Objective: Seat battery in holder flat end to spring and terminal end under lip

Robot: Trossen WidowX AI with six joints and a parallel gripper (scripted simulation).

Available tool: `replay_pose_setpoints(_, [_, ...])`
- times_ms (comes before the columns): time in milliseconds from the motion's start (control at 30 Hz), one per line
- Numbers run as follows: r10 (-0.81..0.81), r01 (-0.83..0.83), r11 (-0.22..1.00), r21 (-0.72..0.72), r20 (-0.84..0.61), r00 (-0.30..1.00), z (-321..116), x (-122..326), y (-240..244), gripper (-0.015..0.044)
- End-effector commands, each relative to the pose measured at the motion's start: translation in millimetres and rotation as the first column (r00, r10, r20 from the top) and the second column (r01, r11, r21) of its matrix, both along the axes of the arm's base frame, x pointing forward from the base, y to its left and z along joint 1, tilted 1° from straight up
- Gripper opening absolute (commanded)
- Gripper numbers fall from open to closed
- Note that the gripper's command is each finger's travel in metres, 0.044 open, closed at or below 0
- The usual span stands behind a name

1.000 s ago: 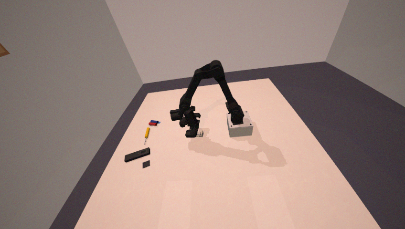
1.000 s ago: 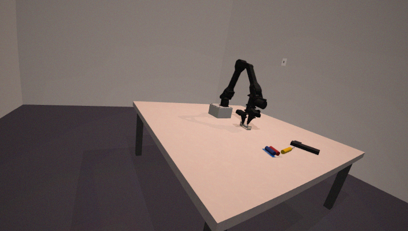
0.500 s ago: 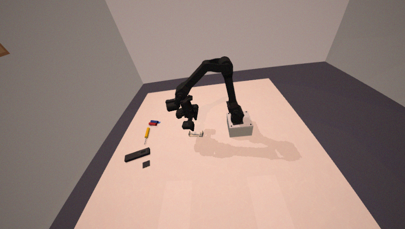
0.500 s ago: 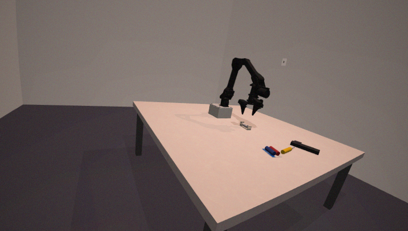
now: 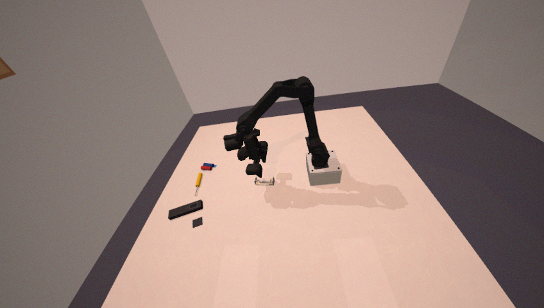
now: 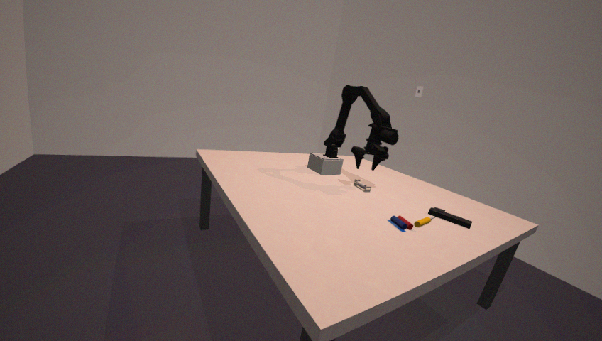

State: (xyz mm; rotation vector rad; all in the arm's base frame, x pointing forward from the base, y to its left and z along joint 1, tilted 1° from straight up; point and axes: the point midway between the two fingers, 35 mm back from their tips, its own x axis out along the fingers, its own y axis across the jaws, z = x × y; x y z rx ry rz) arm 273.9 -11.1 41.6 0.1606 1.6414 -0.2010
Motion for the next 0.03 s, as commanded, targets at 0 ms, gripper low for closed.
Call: replay_pose_setpoints(0, [0.0,0.0,1.0,0.001,-0.001,1.0,0.3,-0.2,0.1,0.044])
